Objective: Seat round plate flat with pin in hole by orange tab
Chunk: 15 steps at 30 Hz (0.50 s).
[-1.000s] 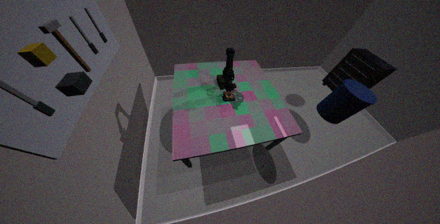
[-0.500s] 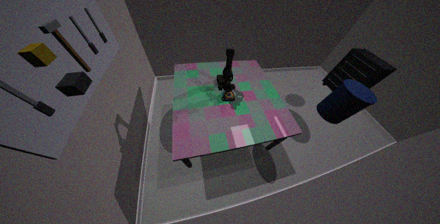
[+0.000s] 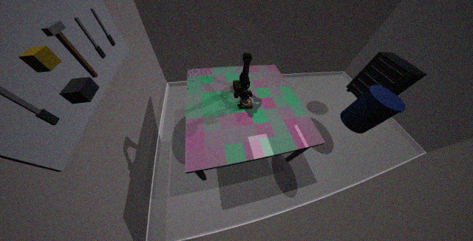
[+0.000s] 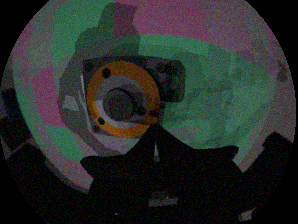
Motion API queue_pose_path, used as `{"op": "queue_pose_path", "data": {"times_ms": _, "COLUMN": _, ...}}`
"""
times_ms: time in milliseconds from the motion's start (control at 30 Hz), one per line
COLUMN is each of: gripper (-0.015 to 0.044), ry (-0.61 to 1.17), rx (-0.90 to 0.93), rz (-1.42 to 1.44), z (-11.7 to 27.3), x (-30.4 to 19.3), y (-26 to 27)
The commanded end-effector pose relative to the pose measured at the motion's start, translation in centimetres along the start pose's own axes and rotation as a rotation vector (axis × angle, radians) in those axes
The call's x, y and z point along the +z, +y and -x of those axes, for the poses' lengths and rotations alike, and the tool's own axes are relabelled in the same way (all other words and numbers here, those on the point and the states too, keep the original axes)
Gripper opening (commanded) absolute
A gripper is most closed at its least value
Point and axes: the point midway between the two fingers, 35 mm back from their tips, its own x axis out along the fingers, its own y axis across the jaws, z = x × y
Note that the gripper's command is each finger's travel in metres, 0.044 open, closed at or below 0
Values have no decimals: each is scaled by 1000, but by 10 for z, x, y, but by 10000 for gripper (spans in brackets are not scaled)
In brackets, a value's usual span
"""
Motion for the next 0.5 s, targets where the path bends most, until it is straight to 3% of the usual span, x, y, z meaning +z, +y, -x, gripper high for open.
{"op": "queue_pose_path", "data": {"times_ms": 0, "gripper": 0, "ry": -3, "rx": -3, "rz": 4, "z": 1, "x": 5, "y": -2}}
{"op": "queue_pose_path", "data": {"times_ms": 267, "gripper": 0, "ry": -3, "rx": -3, "rz": 4, "z": 1, "x": 8, "y": -4}}
{"op": "queue_pose_path", "data": {"times_ms": 467, "gripper": 0, "ry": -4, "rx": -3, "rz": 4, "z": 30, "x": 7, "y": -3}}
